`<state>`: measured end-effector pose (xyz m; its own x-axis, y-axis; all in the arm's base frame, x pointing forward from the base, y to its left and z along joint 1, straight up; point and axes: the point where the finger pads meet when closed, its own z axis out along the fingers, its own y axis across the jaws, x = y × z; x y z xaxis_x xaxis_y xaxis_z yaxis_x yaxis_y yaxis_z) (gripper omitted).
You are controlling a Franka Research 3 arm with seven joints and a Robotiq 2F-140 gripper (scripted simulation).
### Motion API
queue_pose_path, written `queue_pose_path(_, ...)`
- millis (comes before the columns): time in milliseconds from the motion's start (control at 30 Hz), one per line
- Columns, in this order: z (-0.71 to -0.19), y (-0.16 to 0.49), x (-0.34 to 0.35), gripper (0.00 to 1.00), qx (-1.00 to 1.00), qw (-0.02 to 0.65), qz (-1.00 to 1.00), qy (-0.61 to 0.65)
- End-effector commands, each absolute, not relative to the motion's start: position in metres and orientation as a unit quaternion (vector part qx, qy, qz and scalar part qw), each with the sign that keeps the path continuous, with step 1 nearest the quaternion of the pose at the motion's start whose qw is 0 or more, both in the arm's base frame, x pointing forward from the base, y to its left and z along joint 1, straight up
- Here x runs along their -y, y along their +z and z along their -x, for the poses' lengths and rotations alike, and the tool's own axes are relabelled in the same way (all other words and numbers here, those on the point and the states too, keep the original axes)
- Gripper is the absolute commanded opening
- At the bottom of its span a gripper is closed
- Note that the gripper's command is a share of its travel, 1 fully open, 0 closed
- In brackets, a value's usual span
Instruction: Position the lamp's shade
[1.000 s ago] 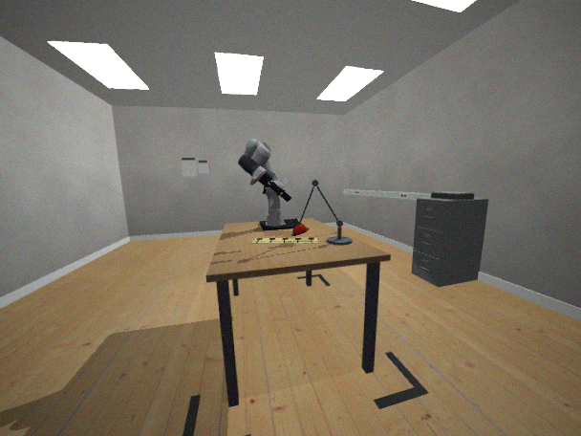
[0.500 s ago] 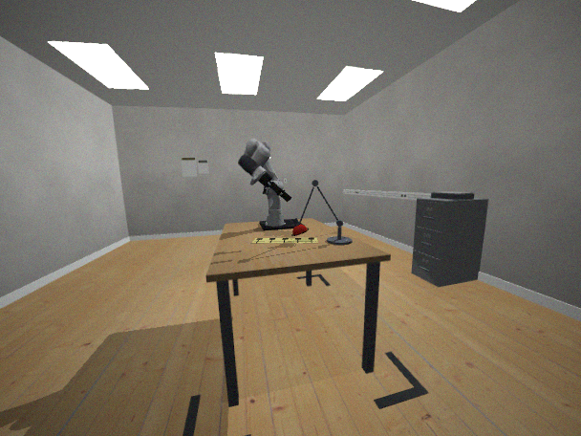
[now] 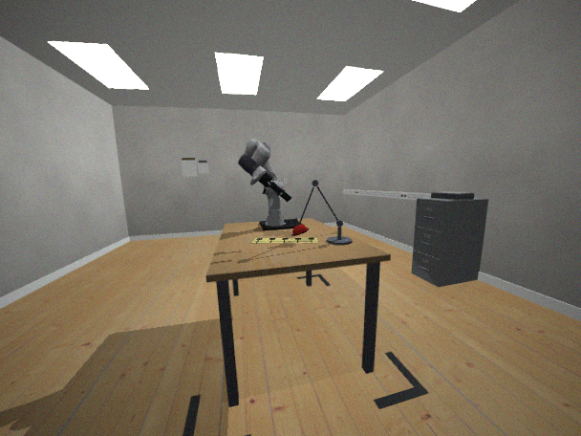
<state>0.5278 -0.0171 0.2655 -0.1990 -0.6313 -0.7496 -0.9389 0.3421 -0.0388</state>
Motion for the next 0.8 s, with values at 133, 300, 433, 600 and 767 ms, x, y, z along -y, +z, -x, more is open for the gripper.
queue_pose_path(133,-0.528,0.266,0.017,1.00,-0.742,0.347,0.529,0.221)
queue_pose_path(300,-0.525,0.270,0.008,1.00,-0.754,0.321,0.533,0.209)
queue_pose_path(433,-0.523,0.273,0.001,1.00,-0.763,0.300,0.536,0.199)
queue_pose_path(600,-0.521,0.277,-0.009,1.00,-0.774,0.273,0.540,0.186)
queue_pose_path(767,-0.521,0.274,-0.014,1.00,-0.774,0.270,0.543,0.183)
